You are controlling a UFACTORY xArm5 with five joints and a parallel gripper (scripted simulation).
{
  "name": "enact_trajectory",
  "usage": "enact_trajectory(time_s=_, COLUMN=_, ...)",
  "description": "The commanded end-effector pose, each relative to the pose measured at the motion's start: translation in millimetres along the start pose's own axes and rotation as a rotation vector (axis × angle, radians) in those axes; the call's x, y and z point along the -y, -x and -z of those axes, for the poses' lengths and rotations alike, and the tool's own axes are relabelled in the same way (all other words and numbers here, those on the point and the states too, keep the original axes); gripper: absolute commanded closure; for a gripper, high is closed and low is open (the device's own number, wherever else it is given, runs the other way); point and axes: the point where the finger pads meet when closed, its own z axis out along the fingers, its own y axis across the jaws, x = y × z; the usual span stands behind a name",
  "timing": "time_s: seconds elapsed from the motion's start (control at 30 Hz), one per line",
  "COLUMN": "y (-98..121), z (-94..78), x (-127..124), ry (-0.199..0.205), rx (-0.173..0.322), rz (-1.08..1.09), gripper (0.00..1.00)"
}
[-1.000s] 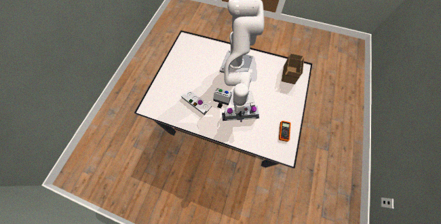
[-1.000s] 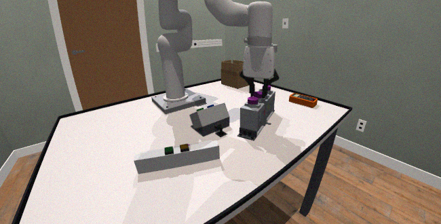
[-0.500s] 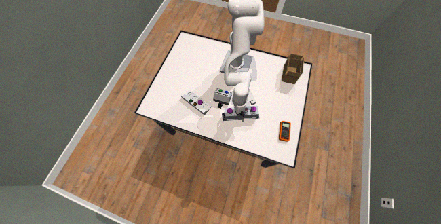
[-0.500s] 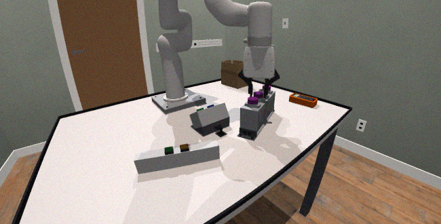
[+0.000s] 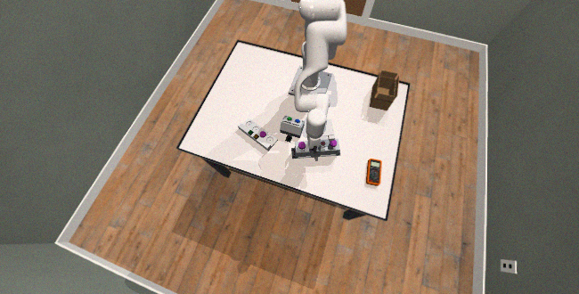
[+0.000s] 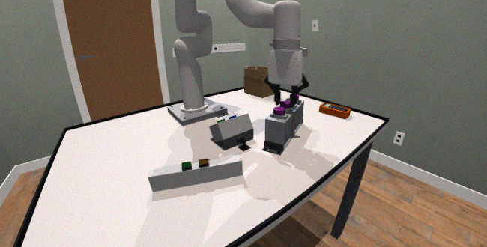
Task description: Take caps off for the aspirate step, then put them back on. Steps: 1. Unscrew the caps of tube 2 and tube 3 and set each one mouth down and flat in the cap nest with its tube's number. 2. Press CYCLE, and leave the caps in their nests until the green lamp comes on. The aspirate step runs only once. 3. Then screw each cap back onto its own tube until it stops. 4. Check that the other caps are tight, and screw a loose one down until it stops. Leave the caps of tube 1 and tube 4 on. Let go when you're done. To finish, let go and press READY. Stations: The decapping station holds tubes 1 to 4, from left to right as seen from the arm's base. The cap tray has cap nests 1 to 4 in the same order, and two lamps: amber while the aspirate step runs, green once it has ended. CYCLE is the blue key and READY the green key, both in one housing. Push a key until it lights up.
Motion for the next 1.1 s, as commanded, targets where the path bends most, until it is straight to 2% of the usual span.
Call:
enact_trajectory(time_s=0.0, y=0, z=4.2, x=-1, ry=0.003, rx=0.009, rz=-0.030, gripper=0.54)
enact_trajectory(time_s=0.3, y=0, z=5.4, x=-1, ry=0.003, rx=0.009, rz=-0.030, gripper=0.54)
enact_trajectory(time_s=0.33, y=0, z=5.4, x=-1, ry=0.003, rx=0.009, rz=-0.030, gripper=1.00)
enact_trajectory(time_s=0.8, y=0, z=5.4, x=-1, ry=0.003, rx=0.009, rz=-0.030, gripper=1.00)
enact_trajectory(time_s=1.07, y=0, z=29.4, x=-1, ry=0.003, rx=0.009, rz=-0.030, gripper=1.00)
